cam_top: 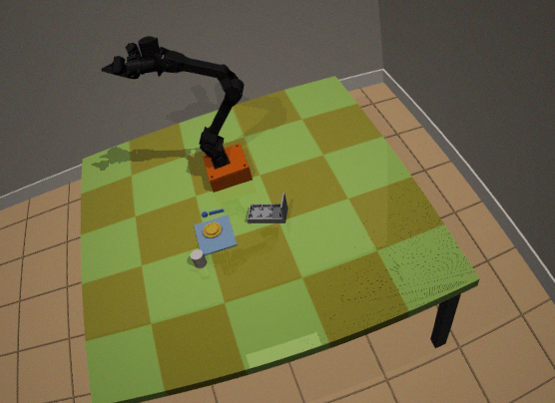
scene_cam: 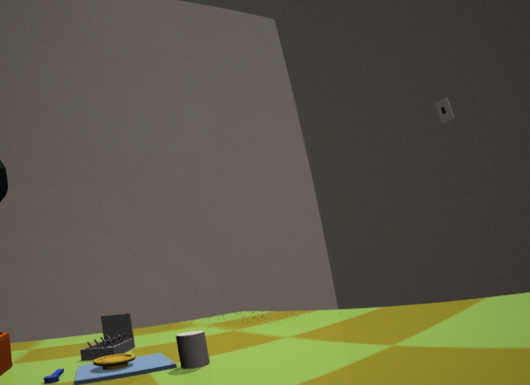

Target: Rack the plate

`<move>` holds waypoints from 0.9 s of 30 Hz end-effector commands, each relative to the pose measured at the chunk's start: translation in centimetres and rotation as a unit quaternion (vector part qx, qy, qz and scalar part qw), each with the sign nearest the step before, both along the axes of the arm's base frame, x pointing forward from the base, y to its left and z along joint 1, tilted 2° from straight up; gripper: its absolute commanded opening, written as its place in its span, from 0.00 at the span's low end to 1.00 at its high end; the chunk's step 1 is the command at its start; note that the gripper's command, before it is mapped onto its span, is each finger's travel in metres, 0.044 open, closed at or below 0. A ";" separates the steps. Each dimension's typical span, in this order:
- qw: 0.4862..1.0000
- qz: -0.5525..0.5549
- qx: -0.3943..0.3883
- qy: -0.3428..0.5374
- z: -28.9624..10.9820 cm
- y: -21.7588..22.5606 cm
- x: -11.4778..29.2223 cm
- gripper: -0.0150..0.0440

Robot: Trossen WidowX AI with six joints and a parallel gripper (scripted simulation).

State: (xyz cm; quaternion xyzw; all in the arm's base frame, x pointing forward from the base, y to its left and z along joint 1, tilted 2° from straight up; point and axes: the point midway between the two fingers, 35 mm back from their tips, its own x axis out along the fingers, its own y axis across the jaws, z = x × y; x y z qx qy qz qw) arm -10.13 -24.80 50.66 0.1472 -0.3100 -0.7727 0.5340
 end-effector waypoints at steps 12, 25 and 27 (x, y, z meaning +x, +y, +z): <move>0.987 0.121 0.109 0.015 -6.0 -6.2 5.4 0.93; 0.955 0.221 0.185 0.067 -10.5 -9.0 12.0 0.93; 0.949 0.235 0.196 0.075 -11.3 -9.2 12.9 0.93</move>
